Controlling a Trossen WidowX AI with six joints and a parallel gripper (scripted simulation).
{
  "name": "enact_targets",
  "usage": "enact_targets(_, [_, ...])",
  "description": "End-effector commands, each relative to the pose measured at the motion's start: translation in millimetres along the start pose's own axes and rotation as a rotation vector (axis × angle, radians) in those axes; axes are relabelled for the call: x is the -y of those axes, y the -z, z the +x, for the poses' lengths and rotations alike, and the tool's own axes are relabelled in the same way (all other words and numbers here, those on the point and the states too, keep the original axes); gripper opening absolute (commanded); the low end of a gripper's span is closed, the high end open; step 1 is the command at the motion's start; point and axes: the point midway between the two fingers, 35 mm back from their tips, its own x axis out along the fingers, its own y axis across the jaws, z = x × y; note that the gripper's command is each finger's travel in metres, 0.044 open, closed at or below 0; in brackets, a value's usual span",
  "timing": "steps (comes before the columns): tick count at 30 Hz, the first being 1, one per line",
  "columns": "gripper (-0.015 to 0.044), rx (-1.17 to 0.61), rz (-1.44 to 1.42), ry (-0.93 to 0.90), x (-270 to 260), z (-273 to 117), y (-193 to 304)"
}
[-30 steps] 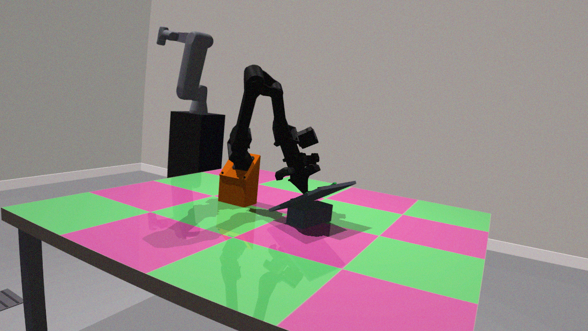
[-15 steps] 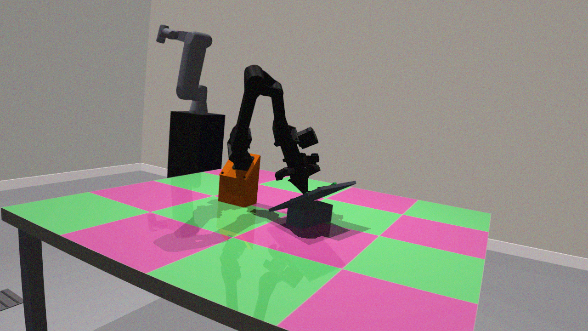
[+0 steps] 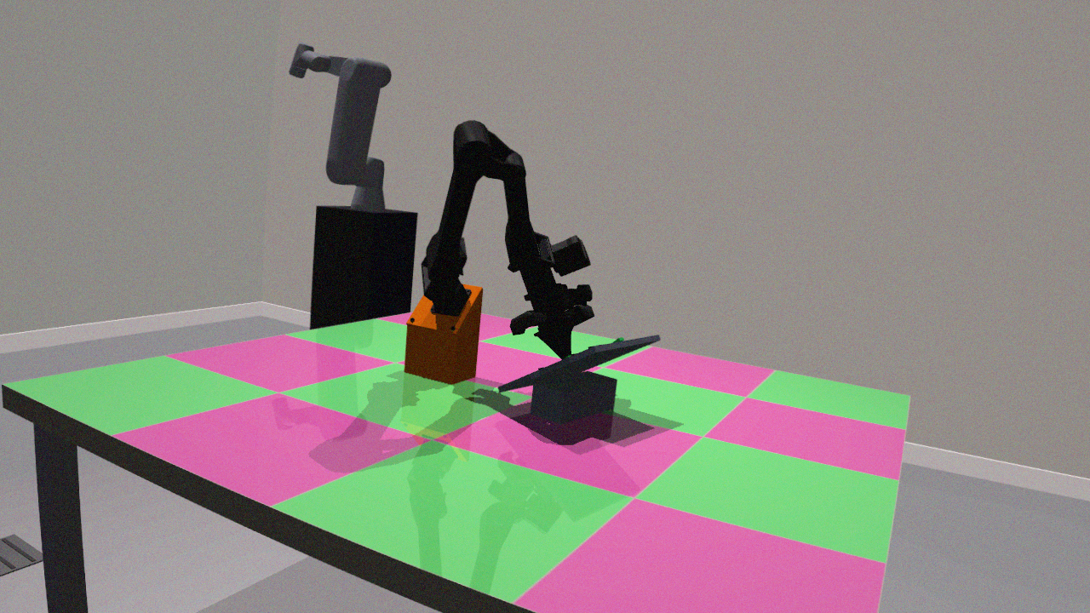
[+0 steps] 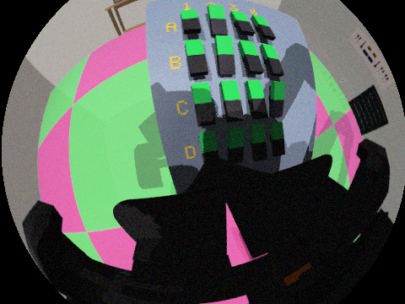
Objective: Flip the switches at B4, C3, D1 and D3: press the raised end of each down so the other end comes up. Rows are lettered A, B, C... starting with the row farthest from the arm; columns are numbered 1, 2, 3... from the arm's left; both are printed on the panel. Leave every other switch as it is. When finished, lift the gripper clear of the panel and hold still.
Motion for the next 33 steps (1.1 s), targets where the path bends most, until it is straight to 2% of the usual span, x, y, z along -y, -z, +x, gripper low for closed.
enact_targets(1, [0.0,-0.003,-0.005,0.001,0.4,1.1,1.1])
enact_targets(33, [0.0,-0.003,0.0,-0.004,-1.8,0.3,0.1])
